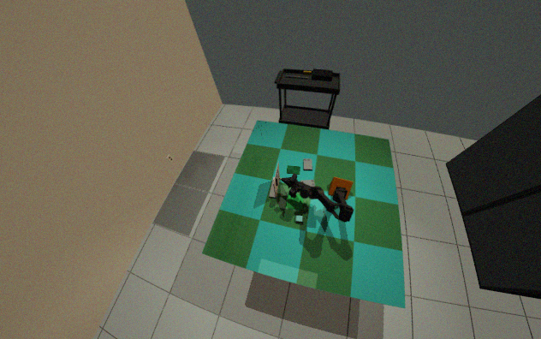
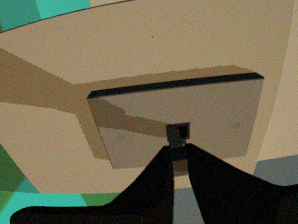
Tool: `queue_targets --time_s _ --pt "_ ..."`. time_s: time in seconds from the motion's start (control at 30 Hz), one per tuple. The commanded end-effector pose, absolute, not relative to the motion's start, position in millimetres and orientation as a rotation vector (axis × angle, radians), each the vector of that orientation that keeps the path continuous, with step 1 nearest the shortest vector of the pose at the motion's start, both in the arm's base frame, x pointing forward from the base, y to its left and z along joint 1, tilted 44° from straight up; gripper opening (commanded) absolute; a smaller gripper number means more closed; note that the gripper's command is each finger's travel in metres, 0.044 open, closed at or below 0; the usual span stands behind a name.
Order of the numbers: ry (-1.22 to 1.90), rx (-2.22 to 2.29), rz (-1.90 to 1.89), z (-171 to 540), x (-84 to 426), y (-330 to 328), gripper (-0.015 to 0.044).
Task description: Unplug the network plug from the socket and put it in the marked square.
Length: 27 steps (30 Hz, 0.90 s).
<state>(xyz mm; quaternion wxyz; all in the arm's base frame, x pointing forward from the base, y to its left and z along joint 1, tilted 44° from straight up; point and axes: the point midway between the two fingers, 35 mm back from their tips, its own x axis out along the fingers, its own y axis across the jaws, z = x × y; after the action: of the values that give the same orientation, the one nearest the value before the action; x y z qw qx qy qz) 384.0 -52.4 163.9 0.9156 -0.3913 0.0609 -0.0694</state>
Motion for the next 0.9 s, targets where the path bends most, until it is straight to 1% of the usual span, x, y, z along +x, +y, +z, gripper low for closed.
queue_targets --time_s 0.0,0.87 --pt "0.127 -0.803 -0.142 162.8 378.8 -52.1 0.0000" --pt "0.128 -0.803 -0.142 159.3 363.7 -53.9 0.0000"
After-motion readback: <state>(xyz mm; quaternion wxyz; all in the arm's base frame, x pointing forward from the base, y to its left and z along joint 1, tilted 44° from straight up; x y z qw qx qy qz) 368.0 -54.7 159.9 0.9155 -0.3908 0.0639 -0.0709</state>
